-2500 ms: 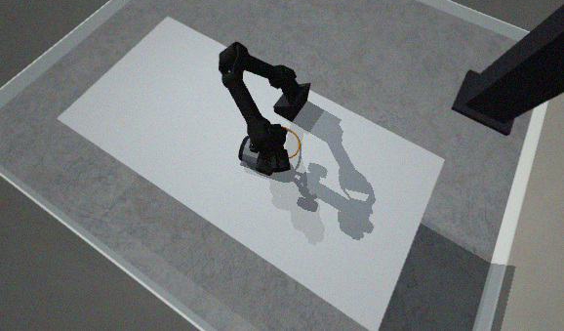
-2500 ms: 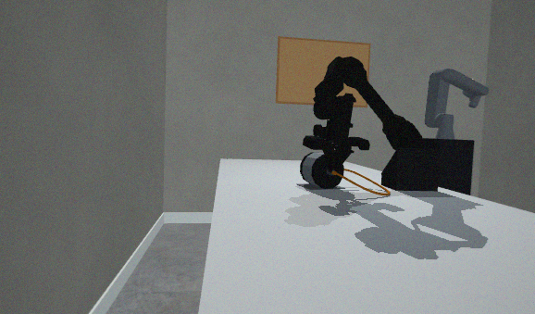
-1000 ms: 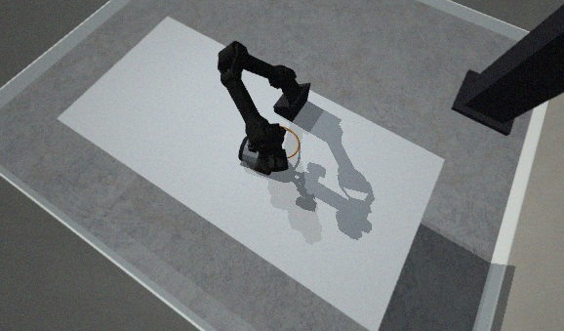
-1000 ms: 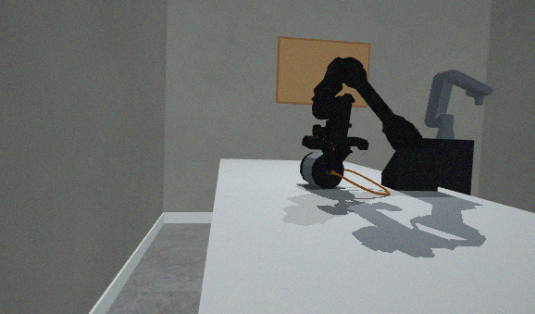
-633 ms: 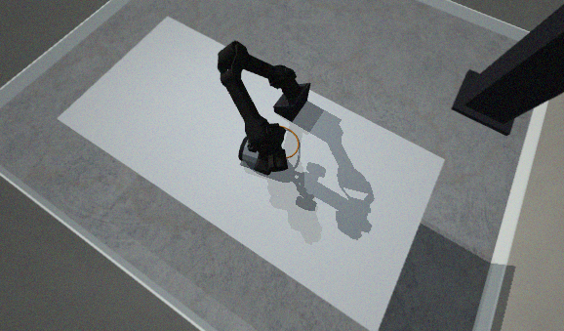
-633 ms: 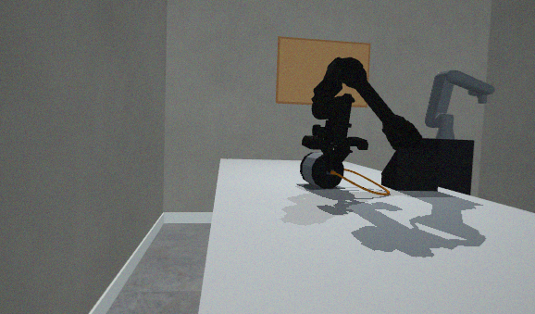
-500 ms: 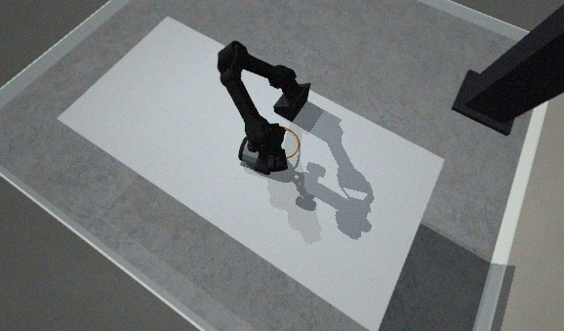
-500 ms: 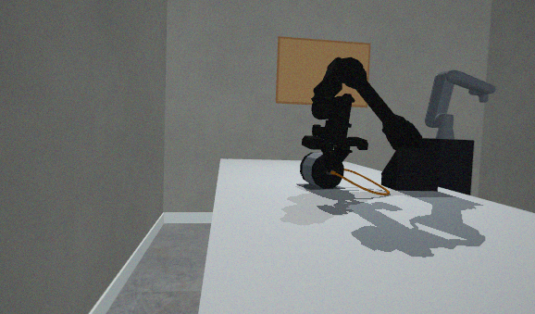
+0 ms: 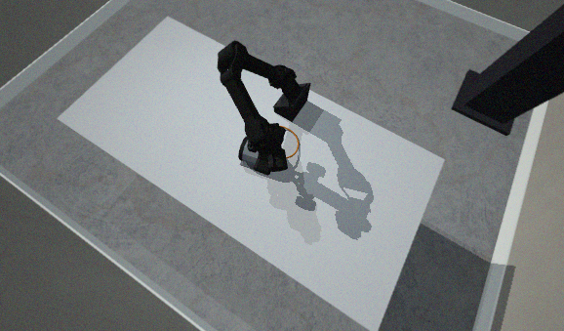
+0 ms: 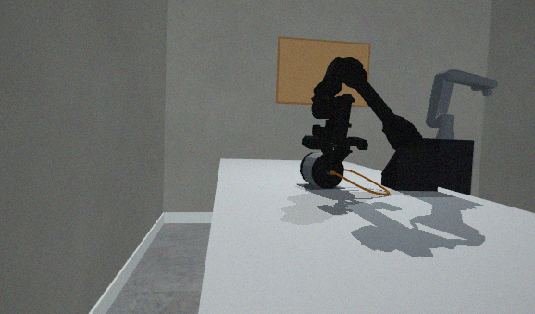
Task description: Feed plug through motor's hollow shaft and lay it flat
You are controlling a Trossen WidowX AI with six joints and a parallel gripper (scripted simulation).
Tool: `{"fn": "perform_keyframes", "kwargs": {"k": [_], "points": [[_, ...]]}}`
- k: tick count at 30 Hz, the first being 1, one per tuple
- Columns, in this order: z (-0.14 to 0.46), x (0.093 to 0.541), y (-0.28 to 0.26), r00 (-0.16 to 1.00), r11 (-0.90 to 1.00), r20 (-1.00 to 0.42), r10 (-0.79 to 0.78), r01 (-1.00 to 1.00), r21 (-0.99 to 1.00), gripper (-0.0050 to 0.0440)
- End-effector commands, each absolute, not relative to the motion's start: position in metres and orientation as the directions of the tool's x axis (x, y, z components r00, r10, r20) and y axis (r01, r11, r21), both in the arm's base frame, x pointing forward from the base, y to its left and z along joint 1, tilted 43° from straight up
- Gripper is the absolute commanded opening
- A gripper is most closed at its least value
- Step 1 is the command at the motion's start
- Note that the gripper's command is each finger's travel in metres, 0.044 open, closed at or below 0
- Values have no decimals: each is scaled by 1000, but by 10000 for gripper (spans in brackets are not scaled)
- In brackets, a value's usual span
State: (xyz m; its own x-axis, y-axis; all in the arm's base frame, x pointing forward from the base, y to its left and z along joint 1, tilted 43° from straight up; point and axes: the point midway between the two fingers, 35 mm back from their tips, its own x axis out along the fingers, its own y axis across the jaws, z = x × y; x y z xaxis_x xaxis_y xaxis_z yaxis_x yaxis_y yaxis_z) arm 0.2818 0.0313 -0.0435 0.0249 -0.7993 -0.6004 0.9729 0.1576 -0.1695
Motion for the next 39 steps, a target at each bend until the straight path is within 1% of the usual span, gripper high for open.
{"fn": "perform_keyframes", "kwargs": {"k": [1,4,6,8,10,11,19,23,26,31,39], "points": [[-43,282,31,25,158,-600,-799,973,-169,0],[-43,282,31,25,158,-600,-799,973,-169,0],[-43,282,31,25,158,-600,-799,973,-169,48],[-43,282,31,25,158,-600,-799,973,-169,48],[-43,282,31,25,158,-600,-799,973,-169,96],[-43,282,31,25,158,-600,-799,973,-169,100],[-43,282,31,25,158,-600,-799,973,-169,100],[-57,276,54,28,160,-599,-800,973,-168,100],[-58,275,56,29,160,-599,-800,973,-168,100],[-56,278,40,29,160,-599,-800,973,-168,100],[-57,279,35,29,160,-599,-800,973,-168,100]]}}
